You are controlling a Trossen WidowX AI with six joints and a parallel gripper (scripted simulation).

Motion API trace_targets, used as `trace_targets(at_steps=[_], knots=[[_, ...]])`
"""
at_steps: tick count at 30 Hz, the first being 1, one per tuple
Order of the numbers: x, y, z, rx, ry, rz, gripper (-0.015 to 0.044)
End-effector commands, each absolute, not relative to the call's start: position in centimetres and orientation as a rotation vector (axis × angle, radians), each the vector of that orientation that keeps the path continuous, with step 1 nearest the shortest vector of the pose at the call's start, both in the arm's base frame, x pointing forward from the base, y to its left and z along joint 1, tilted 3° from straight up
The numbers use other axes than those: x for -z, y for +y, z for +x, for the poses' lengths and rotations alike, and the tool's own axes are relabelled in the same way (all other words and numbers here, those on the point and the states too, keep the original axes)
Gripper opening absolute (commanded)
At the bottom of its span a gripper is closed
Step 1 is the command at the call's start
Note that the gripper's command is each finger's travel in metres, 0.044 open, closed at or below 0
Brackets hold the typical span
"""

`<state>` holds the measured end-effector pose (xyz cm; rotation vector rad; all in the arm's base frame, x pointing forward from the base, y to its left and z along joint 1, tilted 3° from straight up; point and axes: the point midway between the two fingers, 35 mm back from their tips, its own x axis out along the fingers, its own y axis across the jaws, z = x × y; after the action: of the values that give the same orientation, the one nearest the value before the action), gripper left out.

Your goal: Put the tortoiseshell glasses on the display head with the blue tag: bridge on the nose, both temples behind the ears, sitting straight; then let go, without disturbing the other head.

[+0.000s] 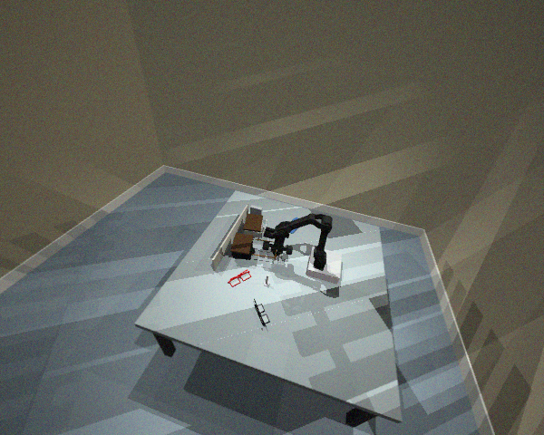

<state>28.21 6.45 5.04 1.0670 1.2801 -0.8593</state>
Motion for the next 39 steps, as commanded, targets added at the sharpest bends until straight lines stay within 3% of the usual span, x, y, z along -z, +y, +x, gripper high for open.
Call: trace_targets(at_steps=[1, 39], knots=[[-5.3, 6.7, 29.0, 0.858, 1.278, 1.072, 0.0000], [-5.7, 8.2, 33.6, 0.864, 1.273, 1.064, 0.0000]])
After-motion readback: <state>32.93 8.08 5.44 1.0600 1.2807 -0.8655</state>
